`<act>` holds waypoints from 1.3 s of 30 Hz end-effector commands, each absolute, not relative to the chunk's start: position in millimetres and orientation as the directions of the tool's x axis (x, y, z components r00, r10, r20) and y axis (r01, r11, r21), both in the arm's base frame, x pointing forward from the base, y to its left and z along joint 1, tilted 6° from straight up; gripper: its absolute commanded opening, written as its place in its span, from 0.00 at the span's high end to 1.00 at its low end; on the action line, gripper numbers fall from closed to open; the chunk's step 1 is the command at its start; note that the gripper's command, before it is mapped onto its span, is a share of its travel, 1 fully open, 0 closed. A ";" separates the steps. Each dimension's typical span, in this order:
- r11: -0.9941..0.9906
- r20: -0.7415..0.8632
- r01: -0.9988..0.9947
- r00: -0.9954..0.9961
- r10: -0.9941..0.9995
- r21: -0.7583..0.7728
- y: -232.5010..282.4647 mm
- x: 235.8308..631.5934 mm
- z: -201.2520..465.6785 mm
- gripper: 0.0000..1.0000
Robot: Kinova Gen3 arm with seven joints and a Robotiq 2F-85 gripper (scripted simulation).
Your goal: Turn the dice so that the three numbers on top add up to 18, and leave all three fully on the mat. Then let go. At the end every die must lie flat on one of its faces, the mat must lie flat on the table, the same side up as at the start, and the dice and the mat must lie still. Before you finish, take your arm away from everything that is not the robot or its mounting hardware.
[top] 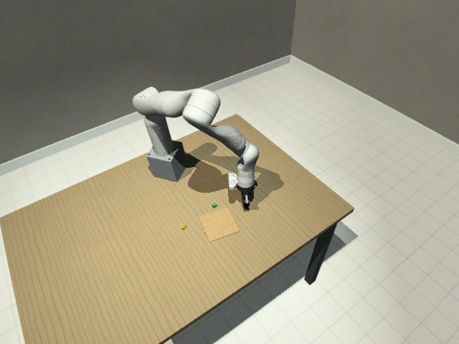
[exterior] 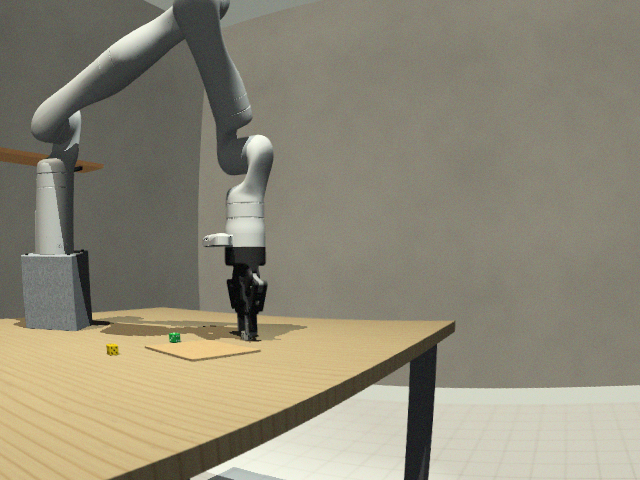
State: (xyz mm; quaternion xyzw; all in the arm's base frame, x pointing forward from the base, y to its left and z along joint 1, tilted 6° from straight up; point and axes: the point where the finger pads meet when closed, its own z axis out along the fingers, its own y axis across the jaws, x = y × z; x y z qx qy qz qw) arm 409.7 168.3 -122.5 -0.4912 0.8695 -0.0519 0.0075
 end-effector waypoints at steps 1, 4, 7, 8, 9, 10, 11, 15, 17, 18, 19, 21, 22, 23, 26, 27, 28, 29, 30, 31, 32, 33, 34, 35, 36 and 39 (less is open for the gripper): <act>0.511 0.040 -0.854 -0.516 -0.855 -0.095 168.6 408.3 -126.8 0.69; 0.511 0.040 -0.854 -0.516 -0.855 -0.095 168.4 408.5 -129.5 0.69; 0.511 0.040 -0.854 -0.516 -0.855 -0.095 168.3 408.5 -130.6 0.69; 0.511 0.040 -0.854 -0.516 -0.855 -0.095 168.3 408.5 -130.6 0.69; 0.511 0.040 -0.854 -0.516 -0.855 -0.095 168.3 408.6 -131.0 0.69; 0.511 0.040 -0.854 -0.516 -0.855 -0.095 168.3 408.6 -131.2 0.69; 0.511 0.040 -0.854 -0.516 -0.855 -0.095 168.3 408.6 -131.4 0.69; 0.511 0.040 -0.854 -0.516 -0.856 -0.095 168.2 408.6 -131.4 0.69; 0.511 0.040 -0.854 -0.516 -0.856 -0.095 168.2 408.6 -131.4 0.69; 0.511 0.040 -0.854 -0.516 -0.856 -0.095 168.2 408.6 -131.4 0.69; 0.511 0.040 -0.854 -0.516 -0.856 -0.095 168.2 408.6 -131.4 0.69; 0.511 0.040 -0.854 -0.516 -0.856 -0.095 168.2 408.6 -131.4 0.69; 0.511 0.040 -0.854 -0.516 -0.856 -0.095 168.2 408.6 -131.4 0.69; 0.511 0.040 -0.854 -0.516 -0.856 -0.095 168.2 408.6 -131.4 0.69; 0.511 0.040 -0.854 -0.516 -0.856 -0.095 168.2 408.6 -131.4 0.69; 0.511 0.040 -0.854 -0.516 -0.856 -0.095 168.2 408.6 -131.4 0.69; 0.511 0.040 -0.854 -0.516 -0.856 -0.095 168.2 408.6 -131.4 0.69; 0.511 0.040 -0.854 -0.516 -0.856 -0.095 168.2 408.6 -131.4 0.69; 0.511 0.040 -0.854 -0.516 -0.856 -0.095 168.2 408.6 -131.4 0.69; 0.511 0.040 -0.854 -0.516 -0.856 -0.095 168.2 408.6 -131.4 0.69; 0.511 0.040 -0.854 -0.516 -0.856 -0.095 168.2 408.6 -131.4 0.69; 0.511 0.040 -0.854 -0.516 -0.856 -0.095 168.2 408.6 -131.4 0.69; 0.511 0.040 -0.854 -0.516 -0.856 -0.095 168.2 408.6 -131.4 0.69; 0.511 0.040 -0.854 -0.516 -0.856 -0.095 168.2 408.6 -131.4 0.69; 0.511 0.040 -0.854 -0.516 -0.856 -0.095 168.2 408.6 -131.4 0.69; 0.511 0.040 -0.854 -0.516 -0.856 -0.095 168.2 408.6 -131.4 0.69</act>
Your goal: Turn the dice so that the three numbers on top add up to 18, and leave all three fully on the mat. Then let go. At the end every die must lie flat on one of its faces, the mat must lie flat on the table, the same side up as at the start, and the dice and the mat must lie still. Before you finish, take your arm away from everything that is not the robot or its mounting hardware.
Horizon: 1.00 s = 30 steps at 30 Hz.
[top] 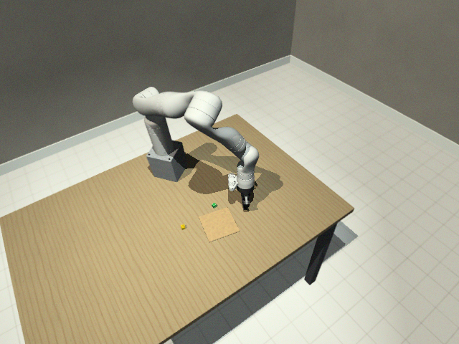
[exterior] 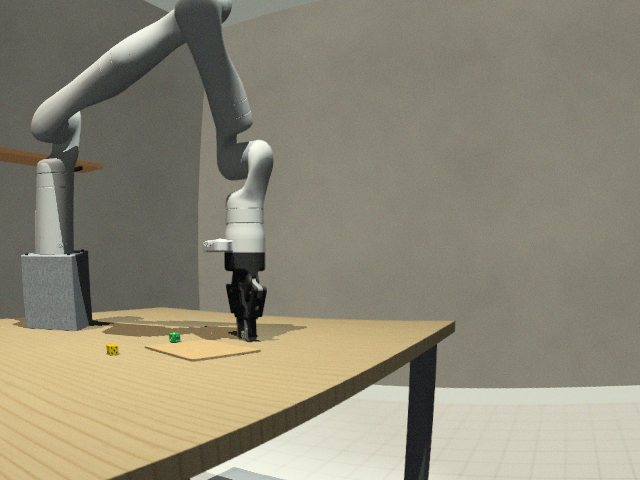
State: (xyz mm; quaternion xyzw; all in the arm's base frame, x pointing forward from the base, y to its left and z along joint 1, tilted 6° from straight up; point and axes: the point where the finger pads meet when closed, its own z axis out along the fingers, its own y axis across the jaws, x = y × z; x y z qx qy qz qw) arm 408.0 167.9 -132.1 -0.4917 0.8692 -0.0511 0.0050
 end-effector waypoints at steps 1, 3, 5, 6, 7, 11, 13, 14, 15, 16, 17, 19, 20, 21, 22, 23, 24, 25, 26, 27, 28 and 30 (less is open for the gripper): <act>0.511 0.040 -0.854 -0.516 -0.856 -0.095 168.2 408.6 -131.4 0.69; 0.511 0.040 -0.854 -0.516 -0.856 -0.095 168.2 408.6 -131.4 0.69; 0.511 0.040 -0.854 -0.516 -0.856 -0.095 168.2 408.6 -131.4 0.69; 0.511 0.040 -0.854 -0.516 -0.856 -0.095 168.2 408.6 -131.4 0.69; 0.511 0.040 -0.854 -0.516 -0.856 -0.095 168.2 408.6 -131.4 0.69; 0.511 0.040 -0.854 -0.516 -0.856 -0.095 168.2 408.6 -131.4 0.89; 0.511 0.040 -0.854 -0.516 -0.856 -0.095 168.2 408.6 -131.4 0.89; 0.511 0.040 -0.854 -0.516 -0.856 -0.095 168.2 408.6 -131.4 0.89; 0.511 0.040 -0.854 -0.516 -0.856 -0.095 168.2 408.6 -131.4 0.89; 0.511 0.040 -0.854 -0.516 -0.856 -0.095 168.2 408.6 -131.4 0.89; 0.511 0.040 -0.854 -0.516 -0.856 -0.095 168.2 408.6 -131.4 0.89; 0.511 0.040 -0.854 -0.516 -0.856 -0.095 168.2 408.6 -131.4 0.89; 0.511 0.040 -0.854 -0.516 -0.856 -0.095 168.2 408.6 -131.4 0.89; 0.511 0.040 -0.854 -0.516 -0.856 -0.095 168.2 408.6 -131.4 0.89; 0.511 0.040 -0.854 -0.516 -0.856 -0.095 168.2 408.6 -131.4 0.89; 0.511 0.040 -0.854 -0.516 -0.856 -0.095 168.2 408.6 -131.4 0.89; 0.511 0.040 -0.854 -0.516 -0.856 -0.095 168.2 408.6 -131.4 0.89; 0.511 0.040 -0.854 -0.516 -0.856 -0.095 168.2 408.6 -131.4 0.89; 0.511 0.040 -0.854 -0.516 -0.856 -0.095 168.2 408.6 -131.4 0.89; 0.511 0.040 -0.854 -0.516 -0.856 -0.095 168.2 408.6 -131.4 0.89; 0.511 0.040 -0.854 -0.516 -0.856 -0.095 168.2 408.6 -131.4 0.89; 0.511 0.040 -0.854 -0.516 -0.856 -0.095 168.2 408.6 -131.4 0.89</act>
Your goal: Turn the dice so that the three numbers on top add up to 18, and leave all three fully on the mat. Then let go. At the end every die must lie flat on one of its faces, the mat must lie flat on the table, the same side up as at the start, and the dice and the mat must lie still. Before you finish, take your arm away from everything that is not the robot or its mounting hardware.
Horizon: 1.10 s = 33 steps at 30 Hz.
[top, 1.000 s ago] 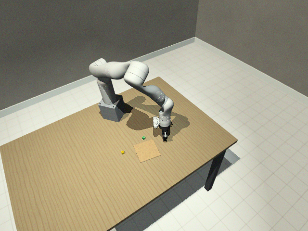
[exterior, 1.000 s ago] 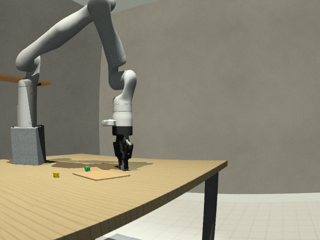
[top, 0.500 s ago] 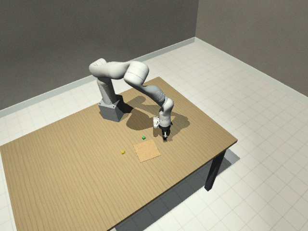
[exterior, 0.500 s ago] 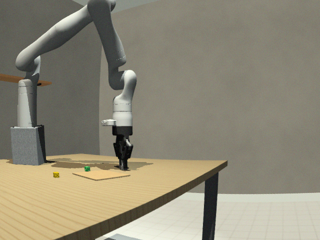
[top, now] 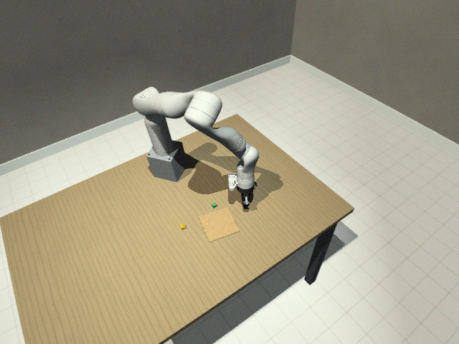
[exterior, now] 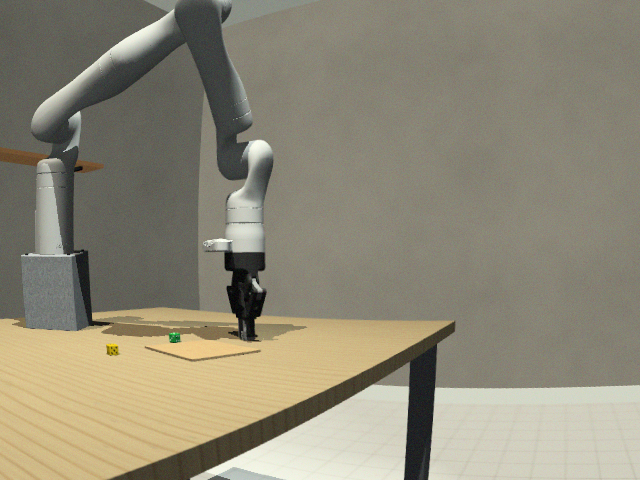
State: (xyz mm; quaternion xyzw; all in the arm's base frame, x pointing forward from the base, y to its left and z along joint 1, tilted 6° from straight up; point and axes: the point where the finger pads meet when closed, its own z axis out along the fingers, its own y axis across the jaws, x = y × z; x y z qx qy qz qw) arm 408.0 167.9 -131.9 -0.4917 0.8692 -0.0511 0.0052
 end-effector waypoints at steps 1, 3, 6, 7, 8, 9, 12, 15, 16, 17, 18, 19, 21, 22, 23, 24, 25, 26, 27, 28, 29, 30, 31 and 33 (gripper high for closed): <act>0.511 0.040 -0.854 -0.516 -0.856 -0.095 168.2 408.6 -131.4 0.89; 0.511 0.040 -0.854 -0.516 -0.856 -0.095 168.2 408.6 -131.4 0.89; 0.511 0.040 -0.854 -0.516 -0.856 -0.095 168.2 408.6 -131.4 0.89; 0.511 0.040 -0.854 -0.516 -0.856 -0.095 168.2 408.6 -131.4 0.89; 0.511 0.040 -0.854 -0.516 -0.856 -0.095 168.2 408.6 -131.4 0.89; 0.511 0.040 -0.854 -0.516 -0.856 -0.095 168.2 408.6 -131.4 0.89; 0.511 0.040 -0.854 -0.516 -0.856 -0.095 168.2 408.6 -131.4 0.89; 0.511 0.040 -0.854 -0.516 -0.855 -0.095 168.4 408.5 -129.7 0.89; 0.511 0.040 -0.854 -0.516 -0.855 -0.095 168.6 408.4 -127.7 0.89; 0.511 0.040 -0.854 -0.516 -0.855 -0.095 168.8 408.2 -124.7 0.89; 0.511 0.040 -0.854 -0.516 -0.855 -0.095 169.1 407.9 -120.7 0.89; 0.511 0.040 -0.854 -0.516 -0.855 -0.095 169.6 407.6 -115.7 0.89; 0.511 0.040 -0.854 -0.516 -0.855 -0.095 170.6 406.9 -103.2 0.89; 0.511 0.040 -0.854 -0.516 -0.855 -0.095 171.2 406.4 -96.1 0.89; 0.511 0.040 -0.854 -0.516 -0.855 -0.095 171.2 406.4 -96.1 0.89; 0.511 0.040 -0.854 -0.516 -0.855 -0.095 171.2 406.4 -96.1 0.89; 0.511 0.040 -0.854 -0.516 -0.855 -0.095 171.8 406.0 -88.5 0.89; 0.511 0.040 -0.854 -0.516 -0.855 -0.095 172.5 405.5 -80.8 0.89; 0.511 0.040 -0.854 -0.516 -0.855 -0.095 173.1 405.0 -73.1 0.89; 0.511 0.040 -0.854 -0.516 -0.855 -0.095 173.7 404.6 -65.7 0.89; 0.511 0.040 -0.854 -0.516 -0.855 -0.095 174.3 404.2 -58.7 0.89; 0.511 0.040 -0.854 -0.516 -0.855 -0.095 174.9 403.8 -52.4 0.89; 0.511 0.040 -0.854 -0.516 -0.855 -0.095 175.3 403.4 -46.7 0.89; 0.511 0.040 -0.854 -0.516 -0.855 -0.095 176.0 402.9 -38.2 0.89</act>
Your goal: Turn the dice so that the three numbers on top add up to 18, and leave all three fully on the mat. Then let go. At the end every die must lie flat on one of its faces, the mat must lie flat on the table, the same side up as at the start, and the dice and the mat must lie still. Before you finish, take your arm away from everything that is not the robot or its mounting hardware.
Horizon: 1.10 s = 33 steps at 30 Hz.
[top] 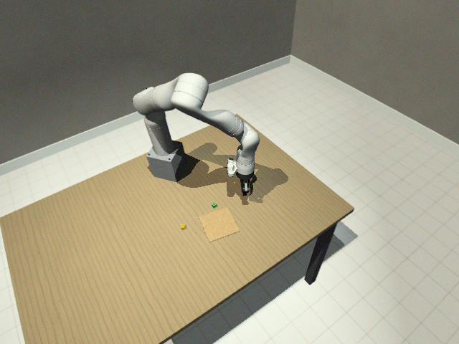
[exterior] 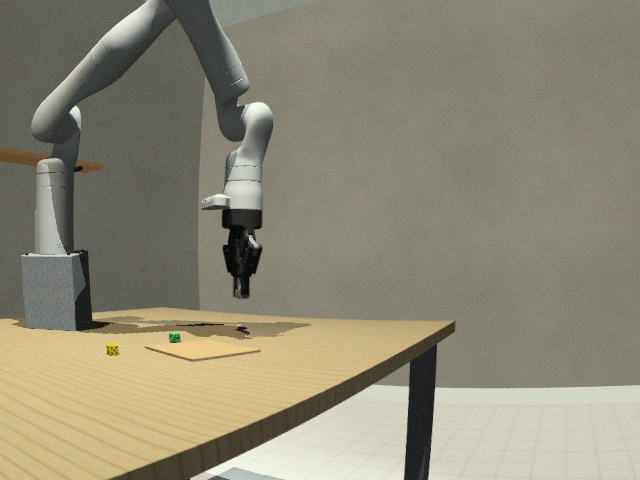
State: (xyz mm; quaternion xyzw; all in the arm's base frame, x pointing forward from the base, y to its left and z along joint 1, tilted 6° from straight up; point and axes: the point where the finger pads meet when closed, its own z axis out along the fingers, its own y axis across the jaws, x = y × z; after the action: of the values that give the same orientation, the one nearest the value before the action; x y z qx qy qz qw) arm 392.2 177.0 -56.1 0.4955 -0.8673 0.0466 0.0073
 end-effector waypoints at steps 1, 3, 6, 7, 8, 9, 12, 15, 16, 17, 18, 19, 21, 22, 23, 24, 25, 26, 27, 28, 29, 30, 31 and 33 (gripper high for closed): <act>0.511 0.040 -0.854 -0.516 -0.855 -0.095 176.3 402.7 -35.4 0.89; 0.511 0.040 -0.854 -0.516 -0.855 -0.095 176.5 402.6 -32.4 0.89; 0.511 0.040 -0.854 -0.516 -0.856 -0.095 176.6 402.5 -31.9 0.89; 0.511 0.040 -0.854 -0.516 -0.856 -0.095 176.6 402.5 -31.9 0.89; 0.511 0.040 -0.854 -0.516 -0.856 -0.095 176.6 402.5 -31.9 0.89; 0.511 0.040 -0.854 -0.516 -0.856 -0.095 176.6 402.5 -31.9 0.89; 0.511 0.040 -0.854 -0.516 -0.856 -0.095 176.6 402.5 -31.9 0.89; 0.510 0.040 -0.855 -0.515 -0.856 -0.095 176.2 402.5 -31.9 0.89; 0.508 0.040 -0.856 -0.513 -0.857 -0.095 175.4 402.6 -31.9 0.89; 0.503 0.041 -0.859 -0.509 -0.860 -0.095 174.0 402.6 -31.7 0.89; 0.497 0.042 -0.863 -0.502 -0.864 -0.095 171.9 402.6 -31.6 0.89; 0.488 0.043 -0.868 -0.493 -0.869 -0.095 168.8 402.6 -31.3 0.89; 0.461 0.046 -0.882 -0.466 -0.883 -0.095 160.2 402.5 -30.6 0.89; 0.443 0.048 -0.892 -0.449 -0.892 -0.095 154.5 402.3 -30.2 0.89; 0.422 0.050 -0.902 -0.428 -0.902 -0.094 148.1 402.0 -29.6 0.89; 0.422 0.050 -0.902 -0.428 -0.902 -0.094 148.1 402.0 -29.6 0.89; 0.422 0.050 -0.902 -0.428 -0.902 -0.094 148.1 402.0 -29.6 0.89; 0.399 0.053 -0.912 -0.405 -0.913 -0.094 141.0 401.5 -29.0 0.89; 0.373 0.056 -0.923 -0.379 -0.924 -0.093 133.2 400.7 -28.4 0.89; 0.344 0.059 -0.934 -0.350 -0.935 -0.092 125.0 399.7 -27.7 0.89; 0.314 0.062 -0.945 -0.320 -0.945 -0.090 116.4 398.4 -26.9 0.89; 0.282 0.065 -0.955 -0.288 -0.955 -0.089 107.6 396.8 -26.1 0.89; 0.249 0.068 -0.965 -0.255 -0.964 -0.087 98.7 394.9 -25.3 0.89; 0.182 0.074 -0.980 -0.188 -0.979 -0.082 81.3 390.3 -23.7 0.89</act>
State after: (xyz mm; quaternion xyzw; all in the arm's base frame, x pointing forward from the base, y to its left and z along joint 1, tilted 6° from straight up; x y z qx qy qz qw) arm 391.1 109.0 -29.7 0.6365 -0.7693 0.0543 0.0004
